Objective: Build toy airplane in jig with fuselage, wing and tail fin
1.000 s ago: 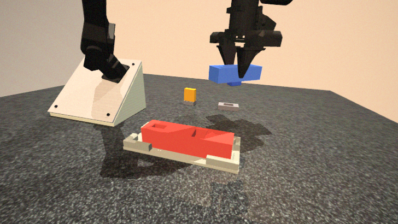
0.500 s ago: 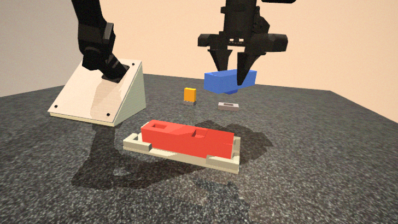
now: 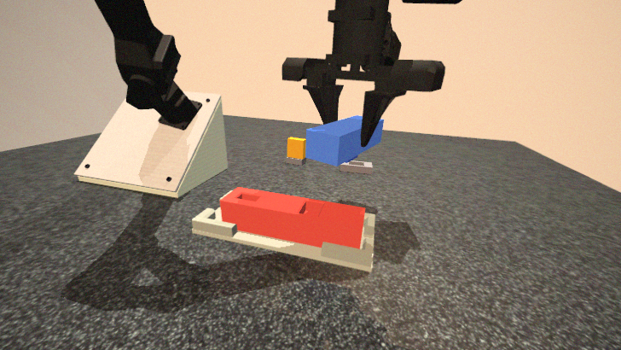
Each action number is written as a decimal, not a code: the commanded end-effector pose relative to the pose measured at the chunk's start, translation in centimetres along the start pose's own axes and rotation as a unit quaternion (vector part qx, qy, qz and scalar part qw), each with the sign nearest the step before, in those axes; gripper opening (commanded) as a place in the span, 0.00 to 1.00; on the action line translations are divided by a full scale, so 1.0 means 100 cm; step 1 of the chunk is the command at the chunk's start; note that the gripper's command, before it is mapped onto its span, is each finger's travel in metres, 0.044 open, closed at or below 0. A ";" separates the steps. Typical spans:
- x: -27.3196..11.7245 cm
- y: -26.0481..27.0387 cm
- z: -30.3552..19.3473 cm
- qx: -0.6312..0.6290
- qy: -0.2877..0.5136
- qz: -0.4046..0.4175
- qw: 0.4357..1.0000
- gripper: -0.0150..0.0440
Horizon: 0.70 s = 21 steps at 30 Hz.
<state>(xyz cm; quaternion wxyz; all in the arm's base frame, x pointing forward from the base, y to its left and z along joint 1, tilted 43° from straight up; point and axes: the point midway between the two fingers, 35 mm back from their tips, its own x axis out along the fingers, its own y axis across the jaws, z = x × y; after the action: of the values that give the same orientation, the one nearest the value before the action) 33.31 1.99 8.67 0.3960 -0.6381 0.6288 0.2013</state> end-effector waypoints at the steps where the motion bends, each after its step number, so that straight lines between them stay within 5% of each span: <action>1: 0.001 0.000 -0.015 -0.035 0.002 -0.004 0.999 0.25; 21: 0.011 0.006 -0.069 -0.179 0.017 -0.002 0.984 0.30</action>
<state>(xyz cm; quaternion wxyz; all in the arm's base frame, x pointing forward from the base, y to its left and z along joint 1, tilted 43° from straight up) 31.45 -3.48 11.49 0.2769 -0.6968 0.5937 0.2922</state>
